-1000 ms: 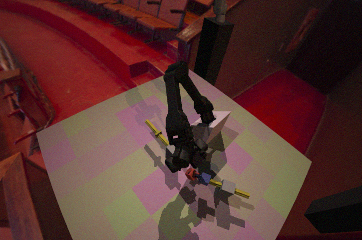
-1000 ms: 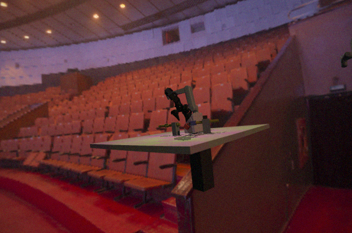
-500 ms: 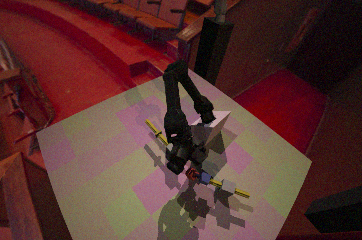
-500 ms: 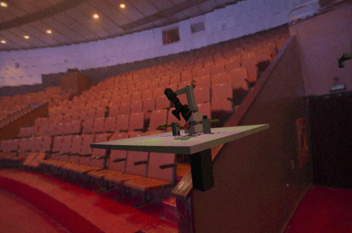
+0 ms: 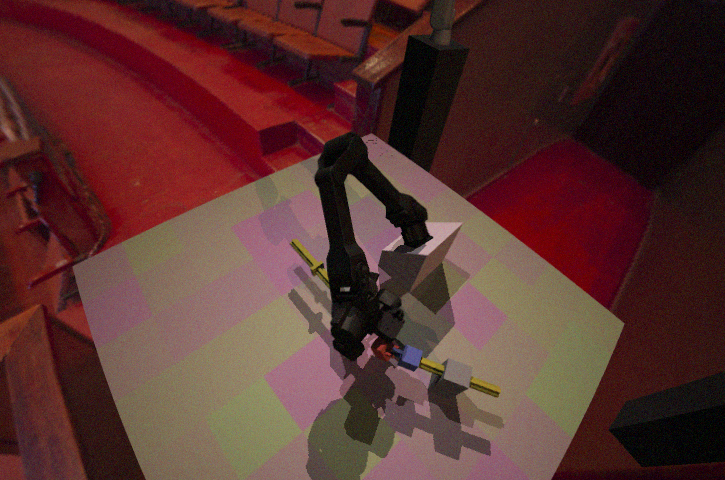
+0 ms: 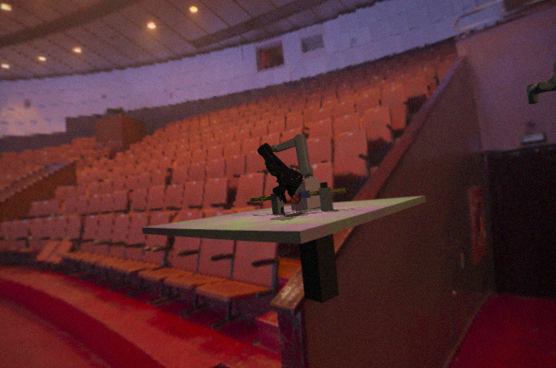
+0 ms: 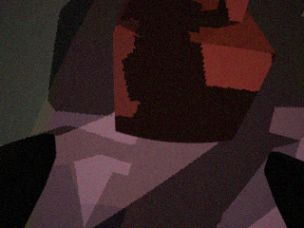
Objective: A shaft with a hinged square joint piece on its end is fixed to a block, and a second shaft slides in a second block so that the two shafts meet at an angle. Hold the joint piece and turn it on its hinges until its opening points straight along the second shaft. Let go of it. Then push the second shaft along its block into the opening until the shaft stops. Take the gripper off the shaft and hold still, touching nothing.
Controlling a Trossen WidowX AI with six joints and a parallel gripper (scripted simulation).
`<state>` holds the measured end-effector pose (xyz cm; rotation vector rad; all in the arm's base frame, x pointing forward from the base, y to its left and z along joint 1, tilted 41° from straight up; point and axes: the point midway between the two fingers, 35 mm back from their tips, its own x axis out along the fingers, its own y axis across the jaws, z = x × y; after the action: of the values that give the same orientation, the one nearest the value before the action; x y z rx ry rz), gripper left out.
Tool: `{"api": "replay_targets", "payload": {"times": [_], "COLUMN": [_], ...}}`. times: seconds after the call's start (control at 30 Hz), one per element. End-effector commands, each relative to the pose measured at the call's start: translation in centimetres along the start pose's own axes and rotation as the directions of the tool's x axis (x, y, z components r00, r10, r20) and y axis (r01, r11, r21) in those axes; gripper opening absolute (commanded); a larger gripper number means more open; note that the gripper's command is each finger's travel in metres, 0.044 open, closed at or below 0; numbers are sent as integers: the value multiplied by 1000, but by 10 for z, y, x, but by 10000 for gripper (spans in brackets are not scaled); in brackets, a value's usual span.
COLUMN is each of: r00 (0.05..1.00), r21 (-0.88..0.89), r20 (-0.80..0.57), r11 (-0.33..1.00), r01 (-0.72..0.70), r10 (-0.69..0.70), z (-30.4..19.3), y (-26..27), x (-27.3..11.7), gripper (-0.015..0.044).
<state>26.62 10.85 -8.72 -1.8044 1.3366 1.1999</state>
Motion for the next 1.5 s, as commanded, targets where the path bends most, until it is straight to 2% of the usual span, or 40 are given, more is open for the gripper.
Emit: {"api": "replay_targets", "payload": {"times": [0.0,0.23,1.07,1.4,1.47], "r00": [1000,1000,1000,1000,1000], "r21": [-8,-8,-8,-8,-8], "r20": [-2,-1,-2,-2,-2], "r11": [1000,1000,1000,1000,1000], "r01": [6,7,6,6,6], "r10": [-6,-7,-6,-6,-6], "z": [-1,27,27,27,27], "y": [0,0,0,0,0], "x": [7,15,45,45,45], "gripper": [440,440,440,182,182]}}
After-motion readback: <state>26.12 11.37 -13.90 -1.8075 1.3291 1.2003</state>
